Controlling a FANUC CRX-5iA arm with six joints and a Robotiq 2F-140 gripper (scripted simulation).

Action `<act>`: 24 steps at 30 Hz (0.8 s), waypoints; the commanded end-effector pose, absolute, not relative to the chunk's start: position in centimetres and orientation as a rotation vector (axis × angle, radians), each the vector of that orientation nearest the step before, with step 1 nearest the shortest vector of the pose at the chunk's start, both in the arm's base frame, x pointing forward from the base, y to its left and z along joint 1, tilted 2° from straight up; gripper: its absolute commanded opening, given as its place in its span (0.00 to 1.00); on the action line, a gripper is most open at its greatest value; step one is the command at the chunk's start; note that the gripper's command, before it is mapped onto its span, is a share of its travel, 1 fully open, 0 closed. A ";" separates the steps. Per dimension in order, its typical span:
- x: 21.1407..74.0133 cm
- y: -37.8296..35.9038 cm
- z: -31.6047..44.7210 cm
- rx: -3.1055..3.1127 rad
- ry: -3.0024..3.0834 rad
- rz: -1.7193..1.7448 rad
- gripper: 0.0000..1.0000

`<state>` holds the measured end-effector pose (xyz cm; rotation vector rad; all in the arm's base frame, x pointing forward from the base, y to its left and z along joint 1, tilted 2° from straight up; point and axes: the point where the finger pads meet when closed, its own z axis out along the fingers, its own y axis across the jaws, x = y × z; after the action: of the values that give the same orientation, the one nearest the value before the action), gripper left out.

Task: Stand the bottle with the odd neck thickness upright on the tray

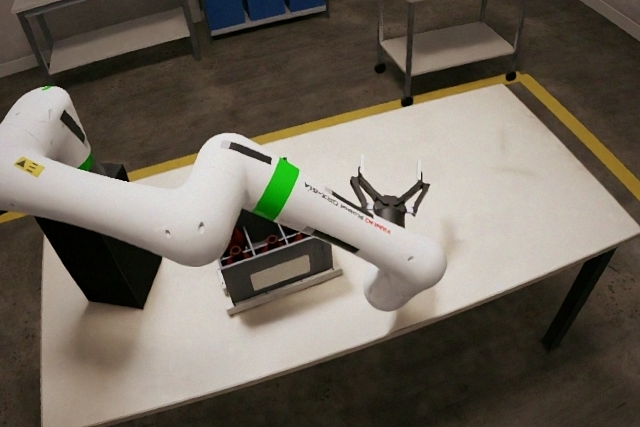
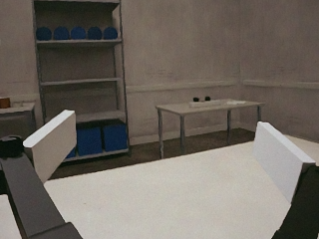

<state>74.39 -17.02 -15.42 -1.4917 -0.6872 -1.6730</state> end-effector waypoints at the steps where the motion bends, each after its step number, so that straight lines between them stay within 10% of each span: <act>1: 74.5 -16.7 -15.1 -1.491 -0.719 -1.681 1.00; 24: 73.9 -8.3 -10.6 -1.250 -1.625 -1.785 1.00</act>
<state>74.12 -9.55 -11.54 -1.2991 -1.4665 -1.7697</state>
